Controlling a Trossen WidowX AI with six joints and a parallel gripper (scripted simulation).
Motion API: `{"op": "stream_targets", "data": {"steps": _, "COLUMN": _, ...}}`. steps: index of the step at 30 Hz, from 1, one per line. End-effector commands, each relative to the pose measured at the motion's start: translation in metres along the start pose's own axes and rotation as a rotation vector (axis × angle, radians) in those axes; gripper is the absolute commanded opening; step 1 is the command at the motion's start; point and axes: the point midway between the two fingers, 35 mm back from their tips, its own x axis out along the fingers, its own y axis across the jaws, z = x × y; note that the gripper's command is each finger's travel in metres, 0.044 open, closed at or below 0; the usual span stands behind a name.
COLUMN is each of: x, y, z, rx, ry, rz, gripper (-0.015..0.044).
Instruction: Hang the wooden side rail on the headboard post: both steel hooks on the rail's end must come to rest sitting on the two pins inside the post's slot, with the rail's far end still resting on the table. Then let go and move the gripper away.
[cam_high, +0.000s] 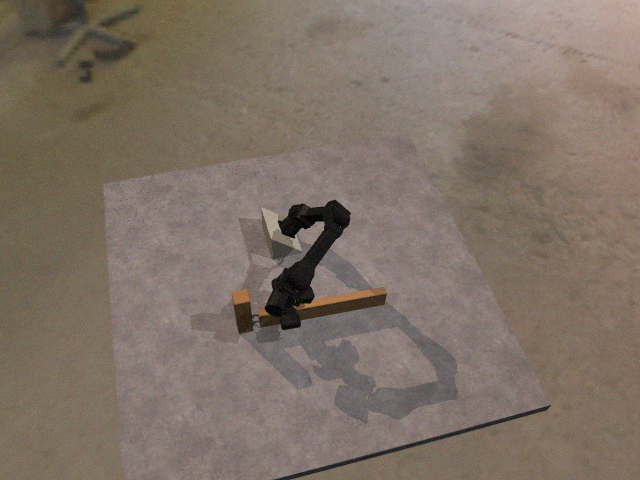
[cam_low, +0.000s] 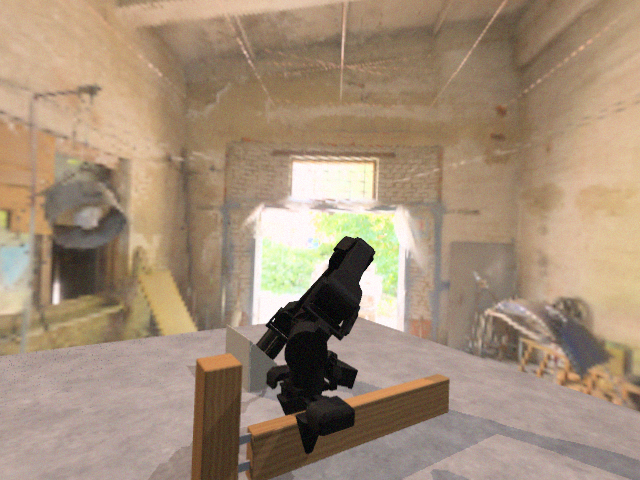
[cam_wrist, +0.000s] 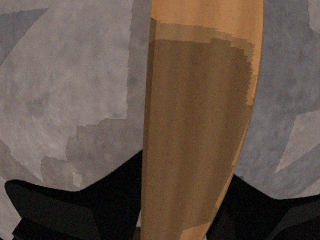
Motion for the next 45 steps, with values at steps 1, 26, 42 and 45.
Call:
{"op": "stream_targets", "data": {"steps": 1, "x": 0.0, "y": 0.0031, "z": -0.0003, "rx": -0.004, "ry": 0.0, "rz": 0.002, "gripper": 0.0}}
{"op": "stream_targets", "data": {"steps": 26, "x": -0.001, "y": 0.0041, "z": 0.0001, "rx": -0.004, "ry": 0.0, "rz": 0.002, "gripper": 0.0}}
{"op": "stream_targets", "data": {"steps": 42, "x": -0.0037, "y": 0.0041, "z": 0.0, "rx": -0.004, "ry": 0.0, "rz": 0.002, "gripper": 0.0}}
{"op": "stream_targets", "data": {"steps": 45, "x": -0.0042, "y": 0.0041, "z": 0.0, "rx": -0.004, "ry": 0.0, "rz": 0.002, "gripper": 0.0}}
